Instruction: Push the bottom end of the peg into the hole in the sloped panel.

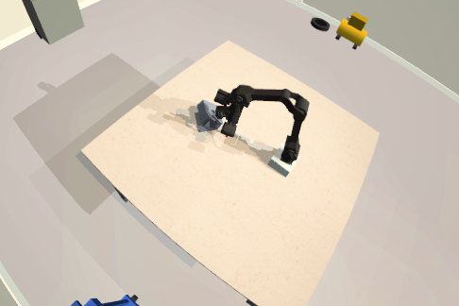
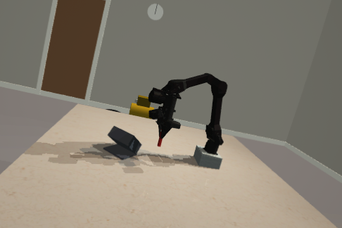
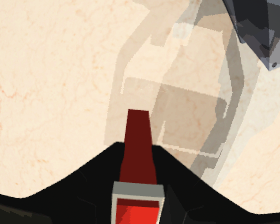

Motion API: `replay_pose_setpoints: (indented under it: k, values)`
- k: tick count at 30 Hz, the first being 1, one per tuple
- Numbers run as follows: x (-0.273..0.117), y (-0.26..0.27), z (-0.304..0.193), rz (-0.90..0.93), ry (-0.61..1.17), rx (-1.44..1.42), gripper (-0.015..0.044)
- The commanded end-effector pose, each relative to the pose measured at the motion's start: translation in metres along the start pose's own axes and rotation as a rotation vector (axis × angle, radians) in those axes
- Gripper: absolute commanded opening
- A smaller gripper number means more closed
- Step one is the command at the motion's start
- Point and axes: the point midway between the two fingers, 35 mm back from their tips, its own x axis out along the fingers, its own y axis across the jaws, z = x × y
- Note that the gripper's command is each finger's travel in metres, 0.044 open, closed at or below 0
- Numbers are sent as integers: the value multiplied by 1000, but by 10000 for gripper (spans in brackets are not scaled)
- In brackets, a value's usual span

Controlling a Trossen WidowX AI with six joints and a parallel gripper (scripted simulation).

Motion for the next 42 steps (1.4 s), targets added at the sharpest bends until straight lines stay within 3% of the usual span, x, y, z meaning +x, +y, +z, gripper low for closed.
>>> replay_pose_setpoints:
  k: [1,42]
  values:
    - [-3,-5,5,18,-21,47,0]
    - [-24,-58,27,164,-140,430,0]
